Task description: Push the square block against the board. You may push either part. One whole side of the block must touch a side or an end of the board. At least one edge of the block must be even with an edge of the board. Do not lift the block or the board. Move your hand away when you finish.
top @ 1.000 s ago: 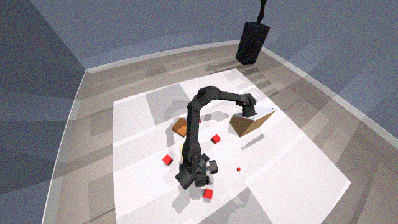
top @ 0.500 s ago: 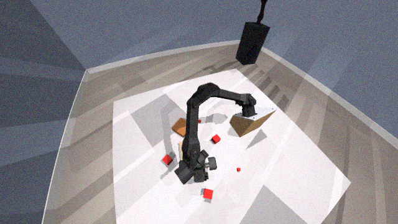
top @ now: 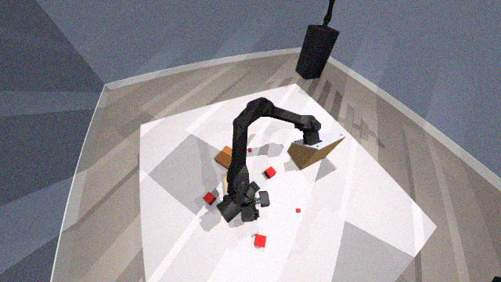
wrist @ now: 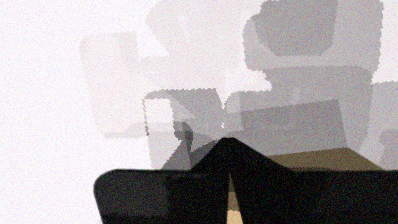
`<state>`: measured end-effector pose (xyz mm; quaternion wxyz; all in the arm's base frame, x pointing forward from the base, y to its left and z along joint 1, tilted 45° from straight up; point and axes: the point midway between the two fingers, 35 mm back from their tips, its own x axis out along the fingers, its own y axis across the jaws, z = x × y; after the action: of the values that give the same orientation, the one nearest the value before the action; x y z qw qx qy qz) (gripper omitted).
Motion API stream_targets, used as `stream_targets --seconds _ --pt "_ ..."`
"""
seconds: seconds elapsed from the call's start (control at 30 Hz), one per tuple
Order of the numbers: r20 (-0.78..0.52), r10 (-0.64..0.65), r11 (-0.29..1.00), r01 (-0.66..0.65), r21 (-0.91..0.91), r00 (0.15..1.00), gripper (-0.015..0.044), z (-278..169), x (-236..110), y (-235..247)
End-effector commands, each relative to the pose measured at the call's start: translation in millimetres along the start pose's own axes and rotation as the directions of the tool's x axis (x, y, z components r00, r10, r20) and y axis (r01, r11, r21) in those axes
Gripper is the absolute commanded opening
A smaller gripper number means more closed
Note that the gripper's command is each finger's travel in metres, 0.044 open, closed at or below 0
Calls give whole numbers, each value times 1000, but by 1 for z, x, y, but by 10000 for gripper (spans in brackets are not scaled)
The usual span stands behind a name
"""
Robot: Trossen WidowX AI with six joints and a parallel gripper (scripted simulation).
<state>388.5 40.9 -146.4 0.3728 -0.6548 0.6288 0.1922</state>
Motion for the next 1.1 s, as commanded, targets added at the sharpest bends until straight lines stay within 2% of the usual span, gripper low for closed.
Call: stream_targets --seconds 0.0,0.87,1.07 --pt "-6 -1 1000 1 -1 1000 0 -8 1 -1" --pt "-7 0 1000 0 -2 1000 0 -37 1 -5" --pt "-7 -1 1000 1 -2 1000 0 -31 1 -5"
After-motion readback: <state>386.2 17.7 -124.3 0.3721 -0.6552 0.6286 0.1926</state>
